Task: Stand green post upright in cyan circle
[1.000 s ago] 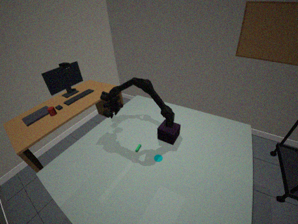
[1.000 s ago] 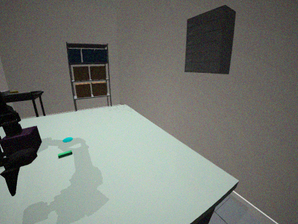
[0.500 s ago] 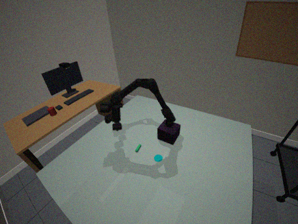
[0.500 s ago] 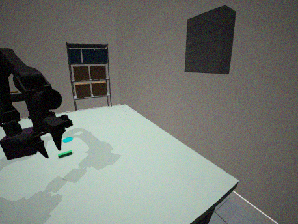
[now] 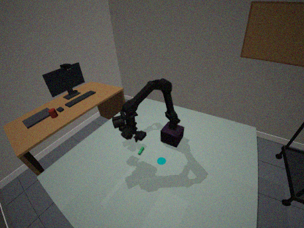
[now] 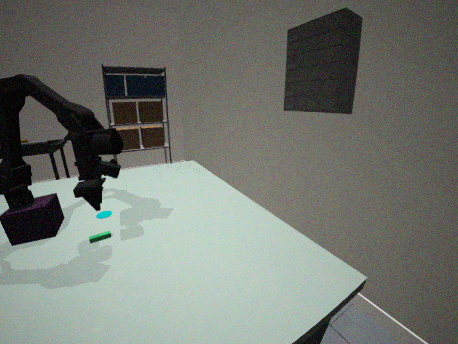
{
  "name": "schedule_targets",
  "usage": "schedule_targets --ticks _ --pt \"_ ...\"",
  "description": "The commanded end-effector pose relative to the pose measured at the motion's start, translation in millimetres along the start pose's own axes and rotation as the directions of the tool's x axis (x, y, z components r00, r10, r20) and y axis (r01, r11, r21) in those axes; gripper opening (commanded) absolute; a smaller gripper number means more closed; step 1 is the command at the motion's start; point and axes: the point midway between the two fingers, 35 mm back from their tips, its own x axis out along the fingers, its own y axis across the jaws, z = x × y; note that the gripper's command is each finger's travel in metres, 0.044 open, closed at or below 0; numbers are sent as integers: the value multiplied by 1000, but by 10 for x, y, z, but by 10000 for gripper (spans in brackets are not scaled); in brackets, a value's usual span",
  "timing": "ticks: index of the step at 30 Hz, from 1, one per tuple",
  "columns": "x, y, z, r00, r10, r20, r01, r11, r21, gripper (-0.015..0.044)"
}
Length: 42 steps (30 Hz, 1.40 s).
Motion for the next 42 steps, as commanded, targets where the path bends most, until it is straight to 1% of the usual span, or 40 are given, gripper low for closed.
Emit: schedule_targets --ticks 1,10,12,19,21,25,33,38,42 --pt "15 298 -52 999 26 -23 -29 987 -157 233" --pt "37 297 -49 999 26 -23 -29 987 -157 233" --pt "214 288 -26 999 26 -22 -29 987 -157 233" --pt "1120 323 -71 999 26 -23 -29 987 -157 233" --pt "1199 333 -88 999 26 -24 -30 987 -157 233" --pt "1199 333 -88 999 26 -24 -30 987 -157 233" --pt "1199 333 -88 999 26 -24 -30 987 -157 23" --pt "1195 332 -87 999 26 -24 -30 987 -157 23" --pt "1098 320 -66 999 26 -23 -29 987 -157 23"
